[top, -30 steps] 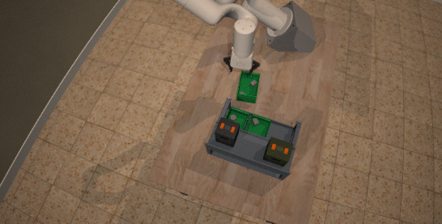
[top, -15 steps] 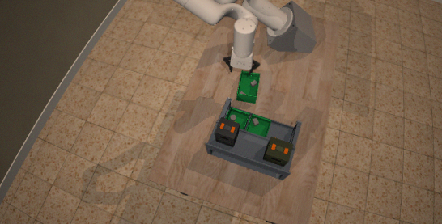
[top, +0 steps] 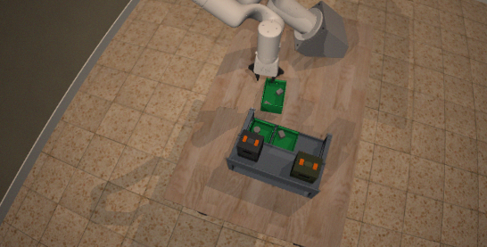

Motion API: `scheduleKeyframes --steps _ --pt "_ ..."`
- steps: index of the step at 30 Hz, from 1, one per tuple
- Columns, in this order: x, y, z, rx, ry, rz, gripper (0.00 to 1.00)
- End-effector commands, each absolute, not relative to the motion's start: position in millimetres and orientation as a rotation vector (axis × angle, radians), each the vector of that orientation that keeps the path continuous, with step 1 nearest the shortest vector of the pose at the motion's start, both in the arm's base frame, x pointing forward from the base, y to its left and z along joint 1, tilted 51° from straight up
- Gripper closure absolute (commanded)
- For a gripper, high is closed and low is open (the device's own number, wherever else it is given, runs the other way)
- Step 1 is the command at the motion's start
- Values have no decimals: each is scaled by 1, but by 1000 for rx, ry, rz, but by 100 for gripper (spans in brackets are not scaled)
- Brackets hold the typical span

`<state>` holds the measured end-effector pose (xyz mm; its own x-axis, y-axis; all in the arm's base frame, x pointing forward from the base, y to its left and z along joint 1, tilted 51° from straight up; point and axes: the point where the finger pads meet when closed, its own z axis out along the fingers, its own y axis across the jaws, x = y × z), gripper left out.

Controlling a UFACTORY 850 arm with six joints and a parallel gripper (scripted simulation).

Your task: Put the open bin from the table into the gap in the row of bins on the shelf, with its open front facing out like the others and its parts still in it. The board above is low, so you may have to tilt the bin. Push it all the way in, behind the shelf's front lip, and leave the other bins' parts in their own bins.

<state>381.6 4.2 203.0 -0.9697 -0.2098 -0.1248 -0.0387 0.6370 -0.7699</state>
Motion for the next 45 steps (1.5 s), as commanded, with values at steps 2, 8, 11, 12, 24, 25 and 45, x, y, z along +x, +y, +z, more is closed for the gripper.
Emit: scheduleKeyframes --steps 2,8,11,12,24,25,45 --pt "382 5 203 -204 2654 -1240 71" --pt "382 5 203 -204 2654 -1240 71" --pt "382 5 203 -204 2654 -1240 71" --pt "382 5 203 -204 2654 -1240 71" --pt "382 5 203 -204 2654 -1240 71" --pt "382 5 203 -204 2654 -1240 71" --pt "389 -18 185 -204 2654 -1240 71"
